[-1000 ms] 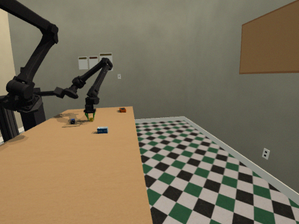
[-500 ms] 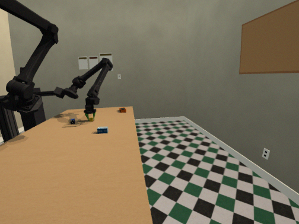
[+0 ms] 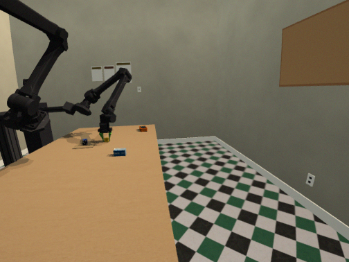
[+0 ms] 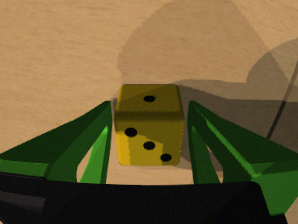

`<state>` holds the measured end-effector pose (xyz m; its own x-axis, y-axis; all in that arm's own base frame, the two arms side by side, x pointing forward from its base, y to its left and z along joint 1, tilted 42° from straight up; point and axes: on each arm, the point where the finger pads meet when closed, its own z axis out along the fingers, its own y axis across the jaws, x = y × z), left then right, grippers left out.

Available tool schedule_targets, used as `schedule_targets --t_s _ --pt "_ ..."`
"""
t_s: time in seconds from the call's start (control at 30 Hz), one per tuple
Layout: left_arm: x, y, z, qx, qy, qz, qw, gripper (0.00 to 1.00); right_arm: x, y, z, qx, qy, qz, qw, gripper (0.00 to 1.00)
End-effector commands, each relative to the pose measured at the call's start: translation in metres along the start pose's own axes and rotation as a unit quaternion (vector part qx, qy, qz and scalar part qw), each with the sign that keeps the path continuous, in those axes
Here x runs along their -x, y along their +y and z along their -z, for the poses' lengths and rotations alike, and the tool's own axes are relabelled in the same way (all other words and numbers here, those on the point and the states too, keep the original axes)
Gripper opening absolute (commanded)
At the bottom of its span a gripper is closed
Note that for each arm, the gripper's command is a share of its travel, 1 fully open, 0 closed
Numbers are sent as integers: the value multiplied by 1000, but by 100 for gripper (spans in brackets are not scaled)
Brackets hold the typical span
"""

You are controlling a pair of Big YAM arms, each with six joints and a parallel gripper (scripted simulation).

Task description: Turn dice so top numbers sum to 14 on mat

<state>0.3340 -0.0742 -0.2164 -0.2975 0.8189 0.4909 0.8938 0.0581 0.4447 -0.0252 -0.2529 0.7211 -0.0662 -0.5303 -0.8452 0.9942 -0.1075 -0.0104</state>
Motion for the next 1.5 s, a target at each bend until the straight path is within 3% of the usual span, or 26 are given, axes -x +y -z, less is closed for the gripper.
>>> schedule_targets --t_s 0.0,0.3,0.33,1.47 --pt "2 3 -3 4 -2 1 1000 45 22 -3 9 -3 -26 -4 1000 100" --pt "2 3 -3 4 -2 1 1000 45 22 -3 9 -3 -26 -4 1000 100" --pt "2 3 -3 4 -2 1 1000 26 22 -3 9 -3 -26 -4 1000 100" --pt "3 4 -2 5 -3 1 1000 26 22 -3 9 -3 -26 -4 1000 100"
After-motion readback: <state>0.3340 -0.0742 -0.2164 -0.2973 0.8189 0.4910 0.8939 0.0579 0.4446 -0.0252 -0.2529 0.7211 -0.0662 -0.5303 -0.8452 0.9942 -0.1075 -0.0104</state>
